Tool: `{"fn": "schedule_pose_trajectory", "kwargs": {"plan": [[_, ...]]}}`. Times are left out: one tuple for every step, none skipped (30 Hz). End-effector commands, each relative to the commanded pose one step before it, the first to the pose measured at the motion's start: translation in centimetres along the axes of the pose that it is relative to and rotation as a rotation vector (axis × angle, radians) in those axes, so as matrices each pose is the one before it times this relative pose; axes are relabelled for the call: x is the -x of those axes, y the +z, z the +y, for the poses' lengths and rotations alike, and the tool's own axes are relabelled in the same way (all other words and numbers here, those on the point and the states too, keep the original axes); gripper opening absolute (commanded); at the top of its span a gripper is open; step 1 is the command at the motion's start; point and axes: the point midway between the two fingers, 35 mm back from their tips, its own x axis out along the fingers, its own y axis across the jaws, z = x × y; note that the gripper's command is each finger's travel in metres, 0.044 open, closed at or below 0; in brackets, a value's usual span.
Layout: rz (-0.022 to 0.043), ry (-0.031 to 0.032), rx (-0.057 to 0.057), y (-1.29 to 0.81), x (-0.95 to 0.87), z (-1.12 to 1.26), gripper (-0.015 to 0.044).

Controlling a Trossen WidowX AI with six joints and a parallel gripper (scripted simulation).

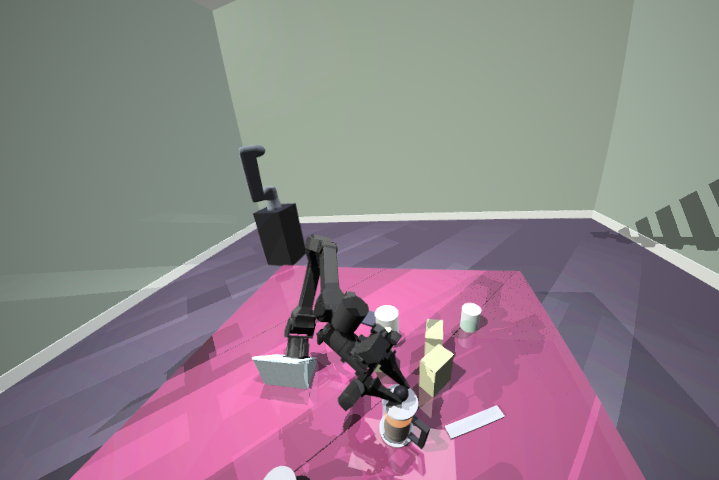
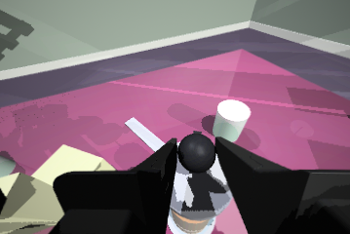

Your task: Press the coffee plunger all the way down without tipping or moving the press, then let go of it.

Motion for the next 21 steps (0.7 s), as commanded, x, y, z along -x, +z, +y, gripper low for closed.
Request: {"fn": "schedule_pose_trajectory", "kwargs": {"plan": [[0.00084,-0.00068,-0.0007,-0.031,-0.009,-0.02,0.0231],[0.0,0.0,0.0,0.0,0.0,0.0,0.0257],[0.0,0.0,0.0,0.0,0.0,0.0,0.0283],[0.0,0.0,0.0,0.0,0.0,0.0,0.031],[0.0,0.0,0.0,0.0,0.0,0.0,0.0336],[0.0,0.0,0.0,0.0,0.0,0.0,0.0362],[0.0,0.0,0.0,0.0,0.0,0.0,0.0388],[0.0,0.0,0.0,0.0,0.0,0.0,0.0415],[0.0,0.0,0.0,0.0,0.0,0.0,0.044],[0.0,0.0,0.0,0.0,0.0,0.0,0.044],[0.0,0.0,0.0,0.0,0.0,0.0,0.044],[0.0,0.0,0.0,0.0,0.0,0.0,0.044],[0.00062,-0.00037,0.0001,0.21,0.146,-0.009,0.044],[0.00106,-0.00059,0.0001,0.364,0.263,-0.012,0.044],[0.00152,-0.00076,0.0001,0.537,0.411,-0.008,0.044],[0.00198,-0.00083,0.0,0.739,0.612,0.008,0.044],[0.00194,-0.0006,-0.0002,0.782,0.706,0.037,0.044],[0.00193,-0.00033,-0.0004,0.858,0.853,0.077,0.044],[0.00189,0.00006,-0.0007,0.951,1.056,0.136,0.044],[0.00141,0.00046,-0.0009,0.818,1.037,0.165,0.044],[0.00071,0.00047,-0.0007,0.45,0.667,0.11,0.044]]}}
